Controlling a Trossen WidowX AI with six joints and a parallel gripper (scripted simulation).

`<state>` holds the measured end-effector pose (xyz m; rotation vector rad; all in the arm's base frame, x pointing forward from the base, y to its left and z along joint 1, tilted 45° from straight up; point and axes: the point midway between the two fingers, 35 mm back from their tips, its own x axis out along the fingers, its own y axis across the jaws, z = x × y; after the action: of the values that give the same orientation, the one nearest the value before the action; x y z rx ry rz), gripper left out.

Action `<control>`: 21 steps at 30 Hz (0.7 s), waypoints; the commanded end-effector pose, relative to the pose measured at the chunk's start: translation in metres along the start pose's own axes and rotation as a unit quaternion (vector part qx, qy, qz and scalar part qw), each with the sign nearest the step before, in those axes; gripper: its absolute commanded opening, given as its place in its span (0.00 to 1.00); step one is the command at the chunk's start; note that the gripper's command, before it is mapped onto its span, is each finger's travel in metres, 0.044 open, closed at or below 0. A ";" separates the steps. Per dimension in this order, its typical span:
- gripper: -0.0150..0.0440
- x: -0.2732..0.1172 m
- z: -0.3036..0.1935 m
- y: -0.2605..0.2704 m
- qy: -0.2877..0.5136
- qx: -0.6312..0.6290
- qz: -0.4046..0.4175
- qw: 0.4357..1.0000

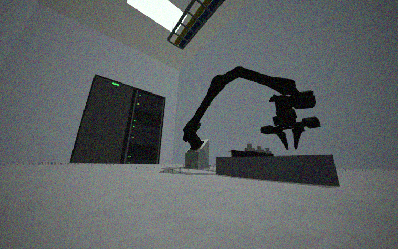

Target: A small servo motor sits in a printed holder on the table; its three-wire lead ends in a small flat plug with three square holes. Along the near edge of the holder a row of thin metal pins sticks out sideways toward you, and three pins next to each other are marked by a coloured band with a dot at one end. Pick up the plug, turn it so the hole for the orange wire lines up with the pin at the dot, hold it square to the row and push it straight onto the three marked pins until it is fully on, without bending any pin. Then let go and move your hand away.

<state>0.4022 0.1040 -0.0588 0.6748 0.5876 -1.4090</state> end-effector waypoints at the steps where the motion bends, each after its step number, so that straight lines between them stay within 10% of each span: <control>1: 0.45 0.015 0.001 -0.002 -0.005 -0.004 -0.003 1.000; 17: 0.45 0.030 0.001 -0.002 -0.005 -0.004 -0.003 1.000; 21: 0.30 0.030 0.001 -0.002 -0.005 -0.004 -0.003 1.000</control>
<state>0.4030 0.0825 -0.0789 0.6688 0.5863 -1.4193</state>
